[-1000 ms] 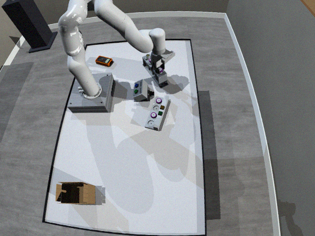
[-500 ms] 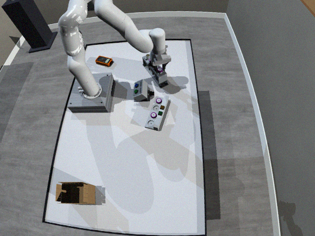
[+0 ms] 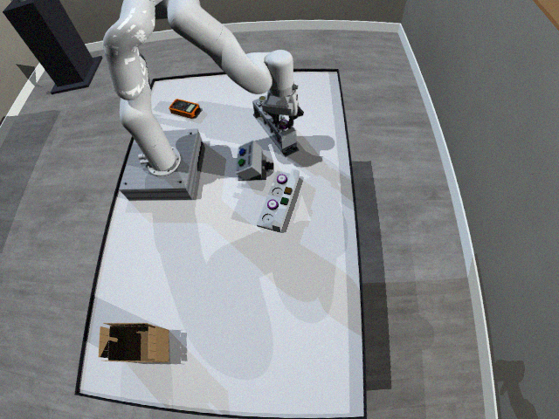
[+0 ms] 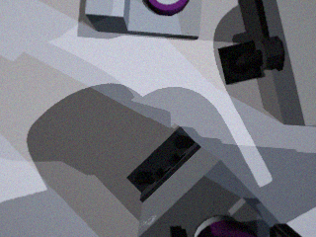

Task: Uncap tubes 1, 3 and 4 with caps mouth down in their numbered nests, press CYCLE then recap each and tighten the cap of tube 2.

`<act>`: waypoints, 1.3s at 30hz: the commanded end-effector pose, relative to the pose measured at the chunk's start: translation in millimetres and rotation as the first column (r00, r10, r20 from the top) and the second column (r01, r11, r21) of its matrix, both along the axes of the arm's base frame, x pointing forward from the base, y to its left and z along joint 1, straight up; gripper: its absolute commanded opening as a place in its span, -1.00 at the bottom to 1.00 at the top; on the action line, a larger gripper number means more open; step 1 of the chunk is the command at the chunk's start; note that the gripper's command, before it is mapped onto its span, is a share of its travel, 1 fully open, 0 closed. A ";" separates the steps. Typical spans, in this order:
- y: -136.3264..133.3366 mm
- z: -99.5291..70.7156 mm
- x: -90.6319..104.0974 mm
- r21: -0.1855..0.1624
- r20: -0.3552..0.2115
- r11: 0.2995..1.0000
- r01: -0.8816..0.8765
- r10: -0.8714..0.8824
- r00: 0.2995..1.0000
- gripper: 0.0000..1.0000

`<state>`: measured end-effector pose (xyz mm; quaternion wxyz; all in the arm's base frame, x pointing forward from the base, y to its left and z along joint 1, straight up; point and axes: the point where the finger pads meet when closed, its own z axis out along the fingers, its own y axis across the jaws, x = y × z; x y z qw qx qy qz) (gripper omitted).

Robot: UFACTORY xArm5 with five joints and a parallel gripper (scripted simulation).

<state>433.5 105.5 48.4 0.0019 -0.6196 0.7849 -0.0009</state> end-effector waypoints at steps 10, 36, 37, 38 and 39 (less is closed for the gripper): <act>0.3 1.2 1.2 0.006 0.003 0.999 0.042 -0.042 0.999 -1.00; 0.3 1.7 1.2 -0.002 0.005 0.707 -0.707 0.707 0.707 -1.00; 0.3 1.7 1.2 -0.002 0.005 0.678 -0.735 0.735 0.678 -1.00; 0.3 1.8 1.2 -0.002 0.005 0.649 -0.761 0.761 0.649 -1.00; 0.3 1.8 1.2 -0.003 0.005 0.618 -0.786 0.786 0.618 -1.00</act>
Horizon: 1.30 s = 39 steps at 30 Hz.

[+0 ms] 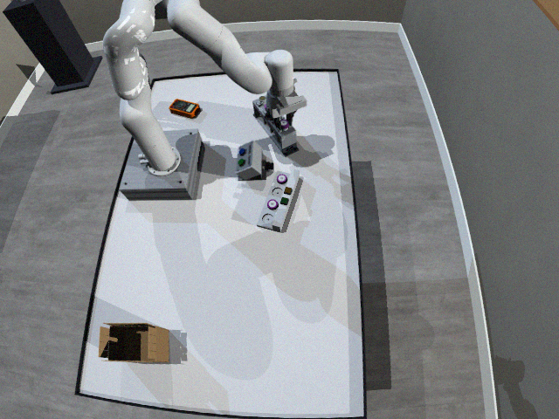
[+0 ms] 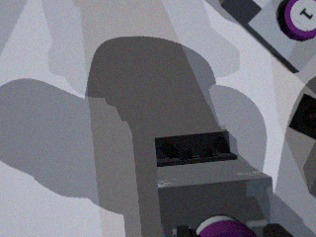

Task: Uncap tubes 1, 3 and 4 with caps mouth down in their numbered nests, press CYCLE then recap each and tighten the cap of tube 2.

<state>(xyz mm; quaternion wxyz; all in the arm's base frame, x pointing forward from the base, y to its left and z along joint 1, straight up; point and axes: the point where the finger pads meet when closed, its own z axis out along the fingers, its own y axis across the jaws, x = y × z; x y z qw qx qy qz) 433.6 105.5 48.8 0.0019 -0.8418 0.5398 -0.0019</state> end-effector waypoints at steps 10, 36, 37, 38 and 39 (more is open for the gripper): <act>0.3 1.5 1.2 0.000 0.004 0.821 -0.571 0.571 0.821 -1.00; 0.3 1.7 1.2 -0.002 0.004 0.649 -0.761 0.761 0.649 -0.08; 0.3 1.7 1.2 -0.002 0.004 0.649 -0.761 0.761 0.649 -0.08; 0.3 1.7 1.2 -0.002 0.004 0.649 -0.761 0.761 0.649 -0.08; 0.3 1.5 1.2 -0.002 0.004 0.710 -0.704 0.704 0.710 -0.08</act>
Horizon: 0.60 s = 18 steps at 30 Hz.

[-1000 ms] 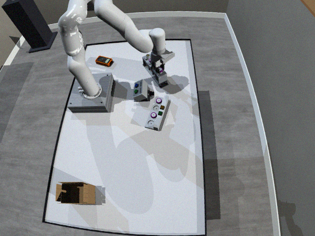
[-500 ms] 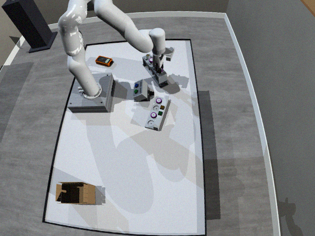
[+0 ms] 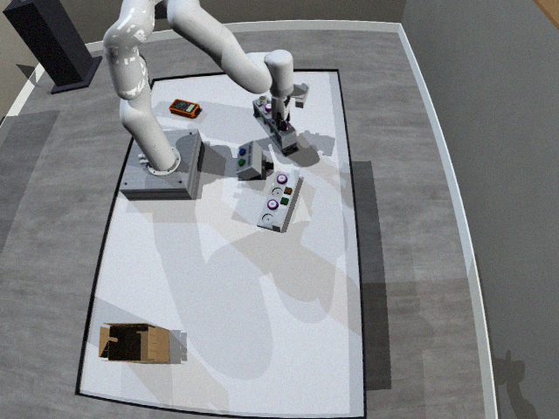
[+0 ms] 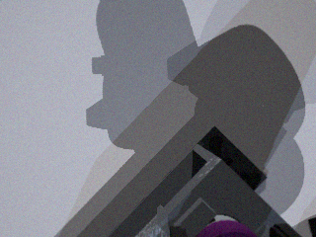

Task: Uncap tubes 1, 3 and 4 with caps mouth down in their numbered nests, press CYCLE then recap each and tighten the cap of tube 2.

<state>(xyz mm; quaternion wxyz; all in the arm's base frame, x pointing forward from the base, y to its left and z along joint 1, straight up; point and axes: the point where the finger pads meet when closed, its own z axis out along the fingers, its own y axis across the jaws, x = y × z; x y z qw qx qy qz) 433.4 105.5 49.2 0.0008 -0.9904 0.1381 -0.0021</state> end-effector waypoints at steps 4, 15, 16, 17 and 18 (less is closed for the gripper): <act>0.3 1.1 1.3 0.007 0.000 0.947 0.321 -0.321 0.947 -0.08; 0.3 1.1 1.3 0.008 -0.003 0.782 0.624 -0.624 0.782 -0.08; 0.3 1.1 1.3 0.008 -0.004 0.713 0.702 -0.702 0.713 -0.08; 0.3 1.1 1.3 0.008 -0.004 0.679 0.734 -0.734 0.679 -0.08; 0.3 1.1 1.3 0.008 -0.004 0.654 0.757 -0.757 0.654 -0.08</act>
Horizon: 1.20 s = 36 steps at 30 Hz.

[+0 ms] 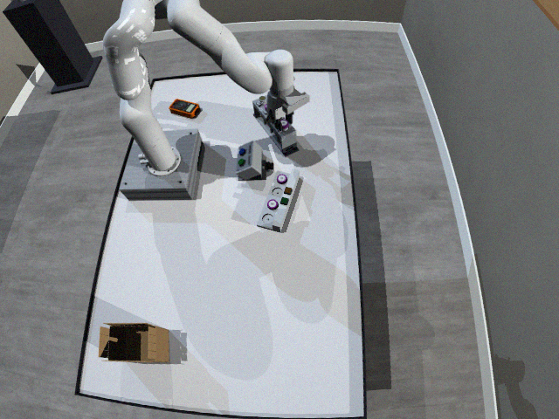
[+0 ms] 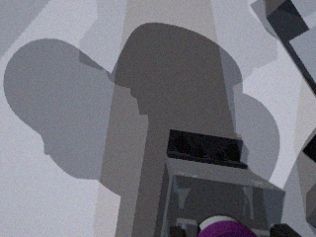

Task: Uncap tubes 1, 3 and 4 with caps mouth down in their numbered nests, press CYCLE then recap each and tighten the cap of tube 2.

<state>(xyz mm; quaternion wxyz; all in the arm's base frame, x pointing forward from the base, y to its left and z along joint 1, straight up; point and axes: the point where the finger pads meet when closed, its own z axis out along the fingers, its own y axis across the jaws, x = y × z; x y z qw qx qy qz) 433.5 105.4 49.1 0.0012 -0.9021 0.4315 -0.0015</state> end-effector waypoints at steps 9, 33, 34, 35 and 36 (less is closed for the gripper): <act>0.3 1.2 1.2 0.008 -0.002 0.829 0.560 -0.560 0.829 -0.08; 0.3 1.2 1.2 0.008 -0.005 0.578 0.816 -0.816 0.578 -1.00; 0.3 1.2 1.2 0.008 -0.005 0.578 0.816 -0.816 0.578 -1.00; 0.3 1.2 1.2 0.008 -0.005 0.578 0.816 -0.816 0.578 -1.00; 0.3 1.2 1.2 0.008 -0.005 0.578 0.816 -0.816 0.578 -1.00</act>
